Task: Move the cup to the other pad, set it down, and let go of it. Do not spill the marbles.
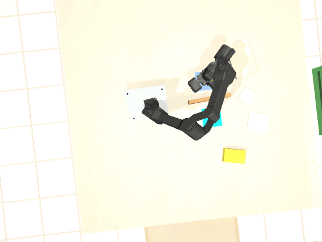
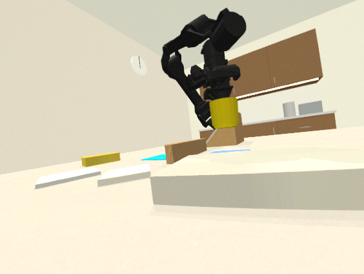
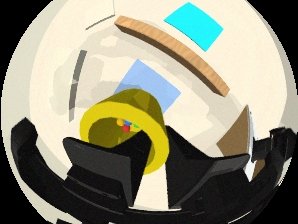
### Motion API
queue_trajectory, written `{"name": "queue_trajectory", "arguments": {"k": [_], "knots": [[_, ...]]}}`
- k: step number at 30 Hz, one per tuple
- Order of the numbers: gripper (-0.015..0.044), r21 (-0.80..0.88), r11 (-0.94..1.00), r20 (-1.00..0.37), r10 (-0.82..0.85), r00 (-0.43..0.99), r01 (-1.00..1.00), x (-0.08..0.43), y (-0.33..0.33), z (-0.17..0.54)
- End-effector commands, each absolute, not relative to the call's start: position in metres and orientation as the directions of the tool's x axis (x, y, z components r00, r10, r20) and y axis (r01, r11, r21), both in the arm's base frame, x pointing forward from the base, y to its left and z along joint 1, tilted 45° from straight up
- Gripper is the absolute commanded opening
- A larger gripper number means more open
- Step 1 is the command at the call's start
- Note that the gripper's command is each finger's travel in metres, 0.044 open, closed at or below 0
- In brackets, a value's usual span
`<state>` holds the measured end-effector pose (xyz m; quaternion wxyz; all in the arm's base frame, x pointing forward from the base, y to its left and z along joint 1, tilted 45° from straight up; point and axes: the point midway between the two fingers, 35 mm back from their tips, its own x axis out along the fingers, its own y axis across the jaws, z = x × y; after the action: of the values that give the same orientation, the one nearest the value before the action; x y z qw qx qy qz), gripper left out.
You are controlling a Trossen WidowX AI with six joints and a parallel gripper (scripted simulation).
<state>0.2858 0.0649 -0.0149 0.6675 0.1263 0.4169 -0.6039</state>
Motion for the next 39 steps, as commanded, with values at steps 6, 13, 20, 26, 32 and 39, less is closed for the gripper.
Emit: {"name": "queue_trajectory", "arguments": {"k": [6,13,20,26,32,39], "knots": [[0.0,-0.334,0.239,-0.71,-0.7,-0.076,0.912,0.286,0.066,-0.014],[0.0,-0.334,0.239,-0.71,-0.7,-0.076,0.912,0.286,0.066,-0.014],[0.0,-0.333,0.239,-0.71,-0.7,-0.076,0.912,0.286,0.065,-0.012],[0.0,-0.33,0.237,-0.712,-0.698,-0.076,0.914,0.285,0.057,-0.004],[0.0,-0.328,0.235,-0.713,-0.697,-0.076,0.915,0.285,0.047,0.006],[0.0,-0.326,0.234,-0.714,-0.696,-0.076,0.916,0.285,0.035,0.018]]}}
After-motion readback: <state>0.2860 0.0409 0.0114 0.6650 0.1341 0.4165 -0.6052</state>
